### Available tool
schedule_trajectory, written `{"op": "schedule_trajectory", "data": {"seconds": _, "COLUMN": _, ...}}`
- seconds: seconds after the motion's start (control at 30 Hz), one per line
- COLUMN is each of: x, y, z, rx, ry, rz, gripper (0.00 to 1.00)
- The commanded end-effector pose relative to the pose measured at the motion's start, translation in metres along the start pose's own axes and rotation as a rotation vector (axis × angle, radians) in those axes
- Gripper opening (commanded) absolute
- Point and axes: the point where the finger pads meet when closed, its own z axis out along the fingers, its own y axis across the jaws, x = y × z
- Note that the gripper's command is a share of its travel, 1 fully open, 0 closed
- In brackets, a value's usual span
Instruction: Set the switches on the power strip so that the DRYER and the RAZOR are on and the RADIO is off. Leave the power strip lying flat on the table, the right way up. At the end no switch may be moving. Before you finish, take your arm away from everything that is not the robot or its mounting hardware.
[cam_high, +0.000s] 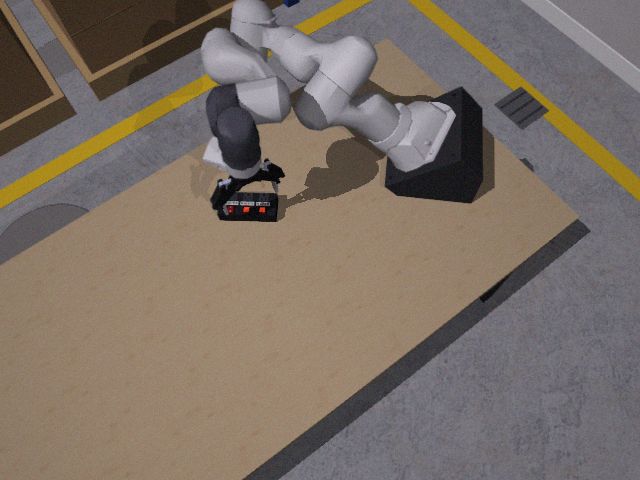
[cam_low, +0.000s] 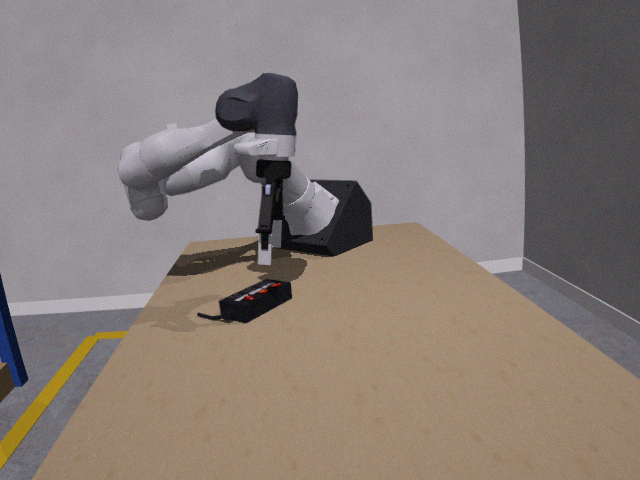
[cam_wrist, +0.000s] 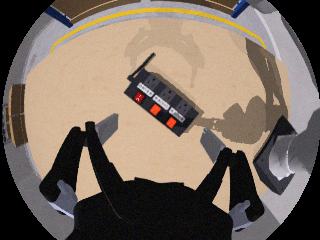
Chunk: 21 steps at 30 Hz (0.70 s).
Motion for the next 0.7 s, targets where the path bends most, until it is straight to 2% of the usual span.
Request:
{"op": "schedule_trajectory", "data": {"seconds": 0.0, "x": 0.001, "y": 0.001, "z": 0.000, "rx": 0.000, "ry": 0.003, "rz": -0.006, "gripper": 1.00}}
{"op": "schedule_trajectory", "data": {"seconds": 0.23, "x": 0.001, "y": 0.000, "z": -0.001, "rx": 0.000, "ry": -0.002, "rz": -0.002, "gripper": 1.00}}
{"op": "schedule_trajectory", "data": {"seconds": 0.3, "x": 0.014, "y": -0.003, "z": -0.009, "rx": -0.005, "ry": -0.028, "rz": -0.034, "gripper": 1.00}}
{"op": "schedule_trajectory", "data": {"seconds": 0.37, "x": 0.045, "y": -0.004, "z": -0.025, "rx": -0.007, "ry": -0.079, "rz": -0.095, "gripper": 1.00}}
{"op": "schedule_trajectory", "data": {"seconds": 0.5, "x": 0.045, "y": -0.004, "z": -0.025, "rx": -0.007, "ry": -0.079, "rz": -0.095, "gripper": 1.00}}
{"op": "schedule_trajectory", "data": {"seconds": 0.53, "x": 0.060, "y": -0.003, "z": -0.032, "rx": -0.005, "ry": -0.103, "rz": -0.123, "gripper": 1.00}}
{"op": "schedule_trajectory", "data": {"seconds": 0.67, "x": 0.060, "y": -0.003, "z": -0.032, "rx": -0.005, "ry": -0.103, "rz": -0.123, "gripper": 1.00}}
